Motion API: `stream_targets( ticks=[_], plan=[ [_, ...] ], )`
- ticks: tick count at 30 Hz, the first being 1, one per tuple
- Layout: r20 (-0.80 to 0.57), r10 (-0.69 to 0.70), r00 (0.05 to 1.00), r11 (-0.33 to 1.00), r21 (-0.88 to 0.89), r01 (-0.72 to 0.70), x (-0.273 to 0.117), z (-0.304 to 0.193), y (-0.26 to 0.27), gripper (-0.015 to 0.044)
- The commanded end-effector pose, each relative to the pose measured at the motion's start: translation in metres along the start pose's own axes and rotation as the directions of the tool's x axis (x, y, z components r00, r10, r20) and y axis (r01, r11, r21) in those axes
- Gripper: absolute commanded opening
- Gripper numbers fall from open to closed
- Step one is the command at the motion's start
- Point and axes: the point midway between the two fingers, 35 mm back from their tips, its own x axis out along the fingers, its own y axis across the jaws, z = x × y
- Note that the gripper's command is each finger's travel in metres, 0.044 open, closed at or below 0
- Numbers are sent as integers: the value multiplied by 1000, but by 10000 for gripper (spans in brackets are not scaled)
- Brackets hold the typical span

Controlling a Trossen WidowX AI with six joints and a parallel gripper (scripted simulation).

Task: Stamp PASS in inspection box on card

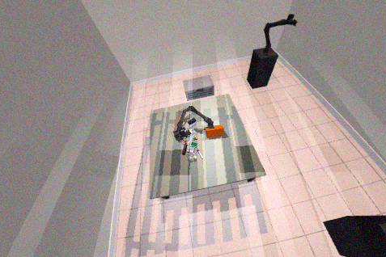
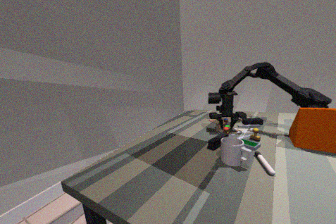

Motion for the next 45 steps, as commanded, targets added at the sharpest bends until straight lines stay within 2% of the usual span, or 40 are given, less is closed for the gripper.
stream_targets(
  ticks=[1,10,13,23,26,45],
  plan=[
    [3,-9,1000,1000,-5,9,9,0,-3,217],
    [4,-10,1000,1000,-5,10,15,0,-4,217],
    [1,-5,1000,1000,-1,5,12,0,-2,138],
    [1,-5,1000,1000,-1,5,12,0,-2,71],
    [1,-5,1000,1000,-1,5,12,0,-2,0],
    [0,-3,1000,1000,-1,3,2,0,-1,0]
  ],
)
